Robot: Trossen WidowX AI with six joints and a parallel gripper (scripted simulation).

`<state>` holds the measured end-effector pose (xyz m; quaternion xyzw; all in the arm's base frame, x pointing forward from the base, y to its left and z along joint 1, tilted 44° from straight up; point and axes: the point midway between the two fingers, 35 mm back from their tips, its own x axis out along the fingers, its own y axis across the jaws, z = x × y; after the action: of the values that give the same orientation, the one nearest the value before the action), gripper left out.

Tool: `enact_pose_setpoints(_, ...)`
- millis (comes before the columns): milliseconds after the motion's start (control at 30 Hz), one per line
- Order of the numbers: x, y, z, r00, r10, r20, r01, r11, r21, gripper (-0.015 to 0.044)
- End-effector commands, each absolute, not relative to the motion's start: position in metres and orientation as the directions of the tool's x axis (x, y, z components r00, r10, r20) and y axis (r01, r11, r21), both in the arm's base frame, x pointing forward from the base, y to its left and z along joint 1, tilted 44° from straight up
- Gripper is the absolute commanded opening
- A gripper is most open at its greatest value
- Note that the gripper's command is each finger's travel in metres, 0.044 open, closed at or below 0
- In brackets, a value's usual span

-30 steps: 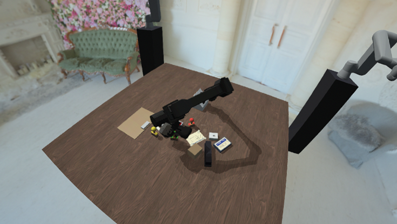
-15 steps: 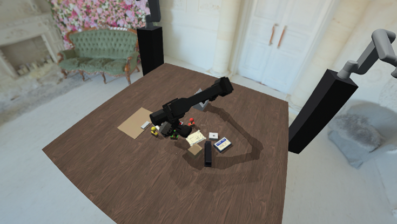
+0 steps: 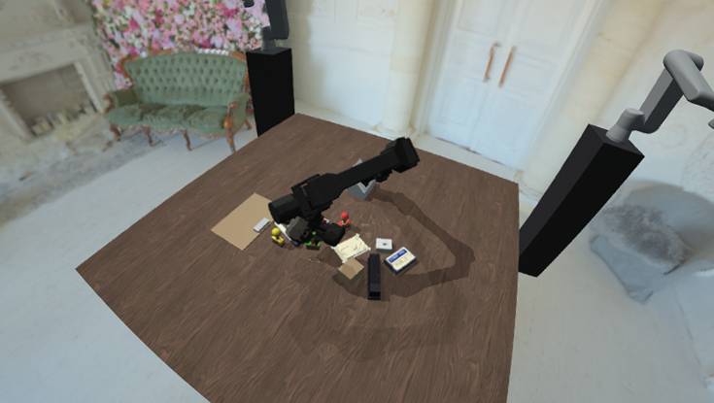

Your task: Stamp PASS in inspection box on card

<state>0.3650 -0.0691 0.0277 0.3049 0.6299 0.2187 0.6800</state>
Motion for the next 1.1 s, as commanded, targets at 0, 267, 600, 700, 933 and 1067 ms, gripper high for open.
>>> enact_pose_setpoints(0,0.365,-0.071,0.03,0.111,0.679,-0.726,0.08,0.722,0.687,0.0)
enact_pose_setpoints(267,0.365,-0.074,0.033,0.111,0.679,-0.726,0.08,0.722,0.687,0.0)
enact_pose_setpoints(600,0.364,-0.077,0.037,0.111,0.679,-0.726,0.08,0.722,0.687,0.0)
enact_pose_setpoints(700,0.364,-0.078,0.038,0.111,0.679,-0.726,0.08,0.722,0.687,0.0)
enact_pose_setpoints(933,0.363,-0.081,0.04,0.111,0.679,-0.726,0.08,0.722,0.687,0.0)
enact_pose_setpoints(1067,0.363,-0.082,0.042,0.111,0.679,-0.726,0.08,0.722,0.687,0.0)
